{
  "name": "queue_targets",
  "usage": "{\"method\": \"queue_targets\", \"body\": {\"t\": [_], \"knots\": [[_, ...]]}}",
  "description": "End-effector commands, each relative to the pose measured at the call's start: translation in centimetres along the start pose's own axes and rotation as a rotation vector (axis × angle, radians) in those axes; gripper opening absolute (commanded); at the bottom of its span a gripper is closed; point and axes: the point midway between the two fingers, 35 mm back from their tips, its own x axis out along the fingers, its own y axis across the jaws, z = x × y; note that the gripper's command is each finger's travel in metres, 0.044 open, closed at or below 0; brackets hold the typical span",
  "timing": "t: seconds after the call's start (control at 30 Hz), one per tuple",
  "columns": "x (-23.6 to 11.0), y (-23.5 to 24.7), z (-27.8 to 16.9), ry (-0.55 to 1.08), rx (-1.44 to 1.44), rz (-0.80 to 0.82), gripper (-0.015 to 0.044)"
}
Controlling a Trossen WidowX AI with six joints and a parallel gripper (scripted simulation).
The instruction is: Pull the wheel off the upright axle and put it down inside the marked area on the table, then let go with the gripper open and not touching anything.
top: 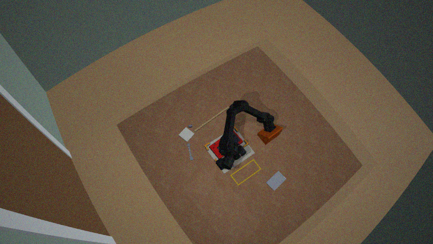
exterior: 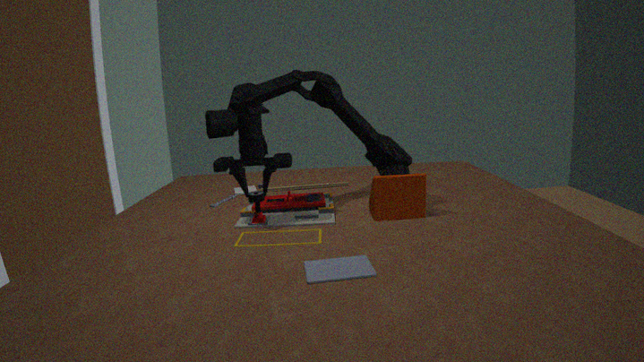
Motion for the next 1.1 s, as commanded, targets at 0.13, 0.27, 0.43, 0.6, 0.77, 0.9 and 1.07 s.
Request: {"method": "queue_targets", "body": {"t": [0.13,0.27,0.43,0.6,0.77,0.9,1.07], "knots": [[-0.3,0.0,0.0,0.002,0.006,-0.001,0.0],[-0.5,0.0,0.0,0.002,0.006,-0.001,0.0],[-1.9,0.0,0.0,0.003,0.005,-0.001,0.0],[-3.5,0.0,0.1,0.003,0.005,-0.002,0.0],[-3.3,-0.6,-1.3,0.005,-0.001,0.001,0.0],[-3.5,-1.7,-3.6,0.009,-0.001,0.001,0.0],[-3.8,-3.2,-6.2,0.012,0.0,0.0,0.0]]}}
